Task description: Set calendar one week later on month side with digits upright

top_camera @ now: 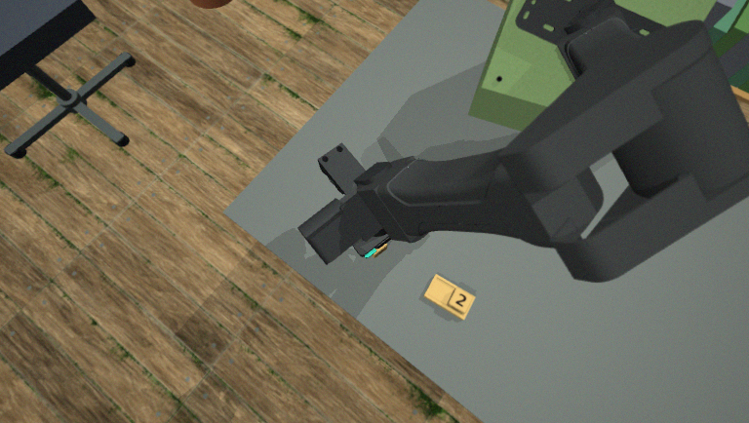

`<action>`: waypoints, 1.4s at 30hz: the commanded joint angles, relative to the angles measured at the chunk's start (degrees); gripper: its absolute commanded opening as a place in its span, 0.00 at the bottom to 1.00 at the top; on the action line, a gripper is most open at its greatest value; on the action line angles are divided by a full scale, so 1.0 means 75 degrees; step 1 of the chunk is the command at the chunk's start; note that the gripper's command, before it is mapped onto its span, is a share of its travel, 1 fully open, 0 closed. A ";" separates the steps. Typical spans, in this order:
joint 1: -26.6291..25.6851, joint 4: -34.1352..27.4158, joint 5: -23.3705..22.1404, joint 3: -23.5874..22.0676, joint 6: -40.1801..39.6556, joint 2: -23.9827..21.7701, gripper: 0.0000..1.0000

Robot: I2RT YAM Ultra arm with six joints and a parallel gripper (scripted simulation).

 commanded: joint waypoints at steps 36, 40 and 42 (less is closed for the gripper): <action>0.0064 0.0295 0.0104 0.0062 0.0135 0.0245 0.47; 0.0098 0.0367 0.0127 0.0073 0.0165 0.0314 0.47; 0.0135 0.0443 0.0151 0.0087 0.0196 0.0389 0.47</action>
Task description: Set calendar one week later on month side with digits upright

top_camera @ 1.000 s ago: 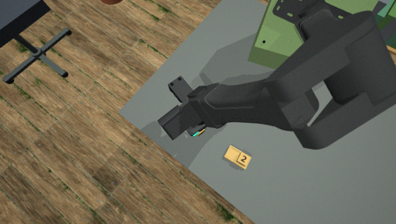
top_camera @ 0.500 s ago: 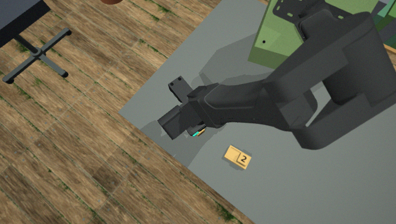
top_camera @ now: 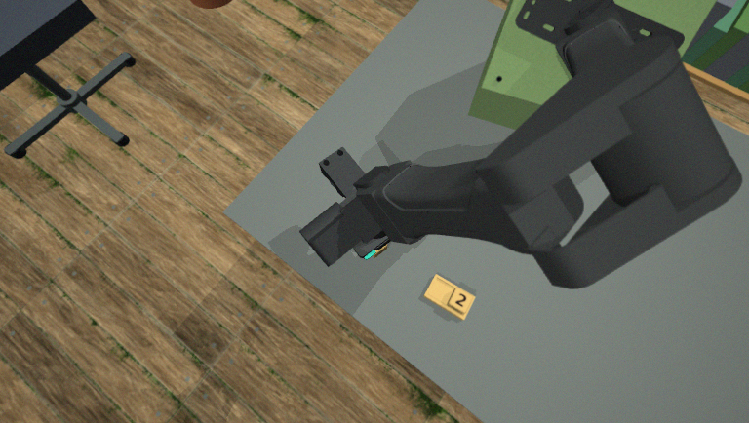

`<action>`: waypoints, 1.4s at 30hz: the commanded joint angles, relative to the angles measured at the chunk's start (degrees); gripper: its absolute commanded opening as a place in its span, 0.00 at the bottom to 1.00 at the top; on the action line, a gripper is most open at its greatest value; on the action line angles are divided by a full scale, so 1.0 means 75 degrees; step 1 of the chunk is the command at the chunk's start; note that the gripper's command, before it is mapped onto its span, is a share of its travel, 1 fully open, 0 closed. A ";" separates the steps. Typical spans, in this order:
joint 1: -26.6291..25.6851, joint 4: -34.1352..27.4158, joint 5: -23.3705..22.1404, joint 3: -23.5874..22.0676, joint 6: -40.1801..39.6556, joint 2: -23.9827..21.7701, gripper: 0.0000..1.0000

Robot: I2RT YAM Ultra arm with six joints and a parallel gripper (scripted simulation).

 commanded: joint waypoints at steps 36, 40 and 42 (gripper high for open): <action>0.0397 0.0909 0.0362 0.0267 0.0374 0.0932 0.47; 0.0398 0.0912 0.0363 0.0269 0.0376 0.0936 0.47; 0.0398 0.0912 0.0363 0.0269 0.0376 0.0936 0.47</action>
